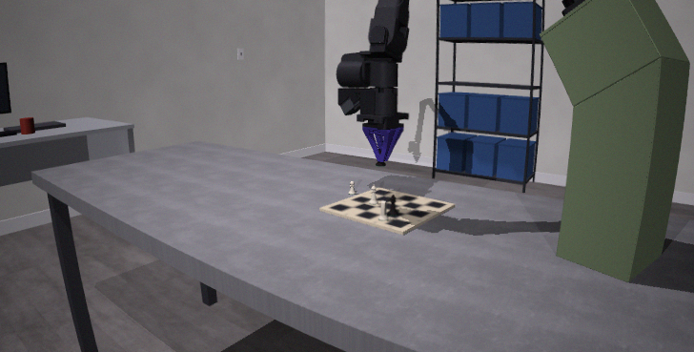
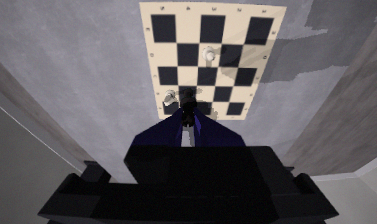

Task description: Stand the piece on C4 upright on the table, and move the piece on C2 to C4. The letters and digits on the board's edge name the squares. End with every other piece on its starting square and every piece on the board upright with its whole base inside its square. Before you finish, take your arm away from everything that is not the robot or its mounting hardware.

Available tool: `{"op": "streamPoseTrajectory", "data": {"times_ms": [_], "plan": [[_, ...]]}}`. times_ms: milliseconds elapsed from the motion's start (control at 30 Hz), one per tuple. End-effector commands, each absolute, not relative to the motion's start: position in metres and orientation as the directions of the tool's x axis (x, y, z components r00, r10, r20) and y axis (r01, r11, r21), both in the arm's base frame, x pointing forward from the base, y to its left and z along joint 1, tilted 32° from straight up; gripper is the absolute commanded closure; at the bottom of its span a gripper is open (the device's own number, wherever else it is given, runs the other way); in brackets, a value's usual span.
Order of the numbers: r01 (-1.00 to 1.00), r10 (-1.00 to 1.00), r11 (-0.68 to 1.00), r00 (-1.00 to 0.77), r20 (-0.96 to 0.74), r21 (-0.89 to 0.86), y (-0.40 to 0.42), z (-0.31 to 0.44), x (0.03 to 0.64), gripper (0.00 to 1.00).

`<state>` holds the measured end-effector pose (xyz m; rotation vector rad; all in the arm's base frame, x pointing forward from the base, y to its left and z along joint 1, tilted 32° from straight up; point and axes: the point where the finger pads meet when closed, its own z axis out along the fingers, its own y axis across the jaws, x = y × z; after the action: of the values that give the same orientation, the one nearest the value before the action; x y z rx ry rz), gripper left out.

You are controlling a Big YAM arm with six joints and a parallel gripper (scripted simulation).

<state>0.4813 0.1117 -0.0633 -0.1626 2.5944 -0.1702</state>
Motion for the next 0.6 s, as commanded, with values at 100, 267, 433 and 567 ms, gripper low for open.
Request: {"op": "streamPoseTrajectory", "data": {"times_ms": [100, 267, 433, 567], "plan": [[-0.052, -0.12, 0.988, -0.845, -0.521, -0.143, 0.107, -0.063, 0.492, 1.0], [-0.071, -0.14, 0.986, -0.845, -0.517, -0.151, 0.106, -0.075, 0.497, 1.0], [-0.071, -0.14, 0.986, -0.846, -0.515, -0.151, 0.104, -0.094, 0.507, 1.0], [-0.071, -0.14, 0.986, -0.846, -0.515, -0.151, 0.103, -0.102, 0.512, 1.0]]}}
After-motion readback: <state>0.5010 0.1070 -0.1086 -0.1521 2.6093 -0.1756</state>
